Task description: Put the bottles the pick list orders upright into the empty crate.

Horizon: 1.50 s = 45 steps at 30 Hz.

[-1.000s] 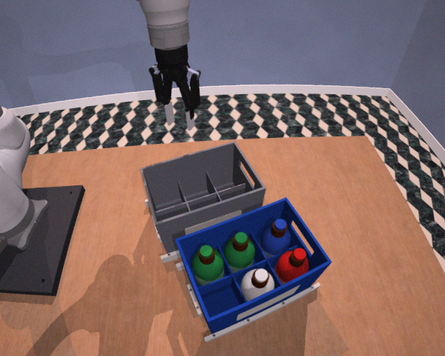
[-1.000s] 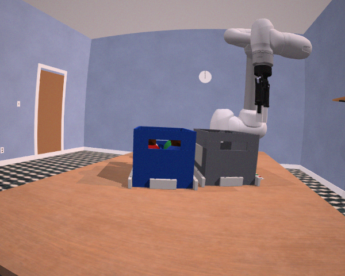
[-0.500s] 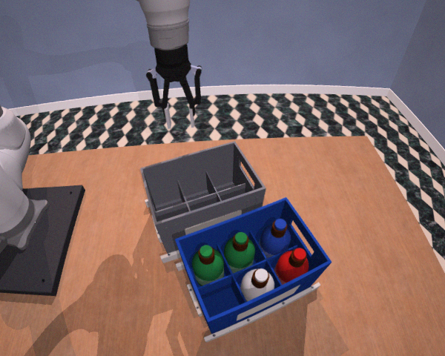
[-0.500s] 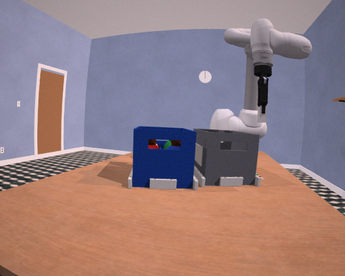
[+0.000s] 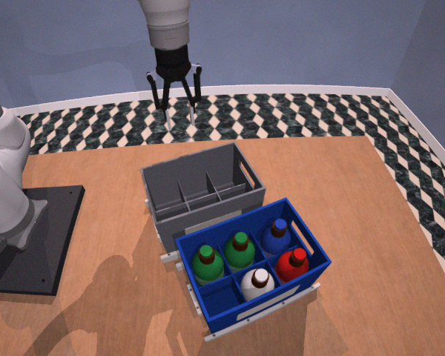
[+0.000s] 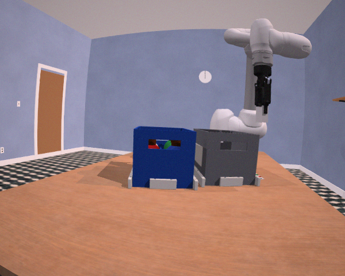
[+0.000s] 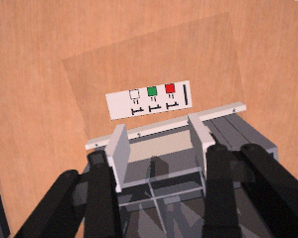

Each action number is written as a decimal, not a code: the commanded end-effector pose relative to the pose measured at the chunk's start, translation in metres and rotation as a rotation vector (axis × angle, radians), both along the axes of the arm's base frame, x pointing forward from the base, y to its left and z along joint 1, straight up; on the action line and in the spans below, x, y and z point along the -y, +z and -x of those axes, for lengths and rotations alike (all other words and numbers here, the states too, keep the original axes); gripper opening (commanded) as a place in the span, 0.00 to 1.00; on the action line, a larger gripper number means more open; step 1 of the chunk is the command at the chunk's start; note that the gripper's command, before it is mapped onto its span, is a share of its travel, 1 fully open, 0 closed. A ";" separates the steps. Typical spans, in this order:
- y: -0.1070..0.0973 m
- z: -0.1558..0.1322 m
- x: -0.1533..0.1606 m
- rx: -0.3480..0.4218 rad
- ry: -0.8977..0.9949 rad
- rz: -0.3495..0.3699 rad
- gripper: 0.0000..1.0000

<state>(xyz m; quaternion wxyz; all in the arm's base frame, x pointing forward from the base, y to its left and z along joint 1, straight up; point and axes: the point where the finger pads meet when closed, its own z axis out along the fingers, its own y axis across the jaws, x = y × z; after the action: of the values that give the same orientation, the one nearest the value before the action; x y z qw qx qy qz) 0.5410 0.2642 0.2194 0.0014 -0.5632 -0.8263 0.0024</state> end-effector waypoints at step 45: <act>0.003 -0.005 0.008 0.000 -0.066 0.000 0.38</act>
<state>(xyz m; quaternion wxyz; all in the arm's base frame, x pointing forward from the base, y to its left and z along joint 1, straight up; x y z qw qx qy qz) 0.5418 0.2629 0.2197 0.0015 -0.5669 -0.8238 0.0023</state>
